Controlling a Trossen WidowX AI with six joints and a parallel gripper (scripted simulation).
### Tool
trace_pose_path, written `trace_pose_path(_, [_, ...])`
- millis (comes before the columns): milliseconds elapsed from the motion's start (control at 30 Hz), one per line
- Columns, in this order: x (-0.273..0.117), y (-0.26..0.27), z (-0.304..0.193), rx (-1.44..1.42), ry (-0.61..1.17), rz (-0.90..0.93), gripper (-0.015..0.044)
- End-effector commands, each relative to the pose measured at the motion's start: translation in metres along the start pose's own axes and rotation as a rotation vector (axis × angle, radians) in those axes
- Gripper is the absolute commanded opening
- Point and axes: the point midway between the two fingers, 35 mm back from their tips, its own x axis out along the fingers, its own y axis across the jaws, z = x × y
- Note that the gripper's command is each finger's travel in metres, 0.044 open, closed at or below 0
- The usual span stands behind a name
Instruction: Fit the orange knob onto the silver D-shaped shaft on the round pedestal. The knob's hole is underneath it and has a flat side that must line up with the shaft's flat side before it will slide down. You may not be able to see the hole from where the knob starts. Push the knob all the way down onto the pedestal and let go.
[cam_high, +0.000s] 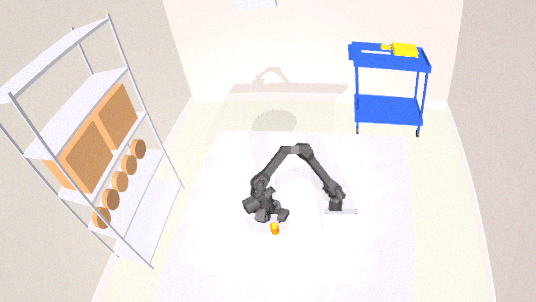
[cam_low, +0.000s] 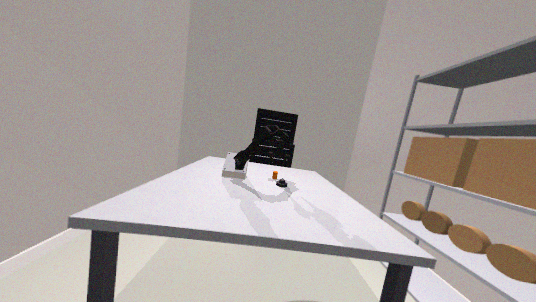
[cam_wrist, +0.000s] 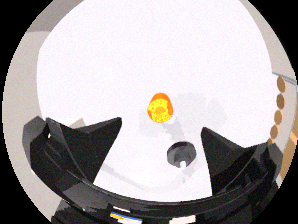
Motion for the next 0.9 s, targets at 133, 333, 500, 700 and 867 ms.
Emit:
trace_pose_path(133, [0.028,0.001,-0.003,-0.008,0.015,0.008,0.044])
trace_pose_path(333, [0.043,0.002,-0.004,-0.008,0.016,0.007,0.044])
trace_pose_path(500, [0.051,0.001,-0.003,-0.008,0.015,0.007,0.044])
trace_pose_path(700, [0.061,0.001,-0.003,-0.008,0.015,0.007,0.044])
trace_pose_path(867, [0.069,0.001,-0.003,-0.007,0.015,0.007,0.044])
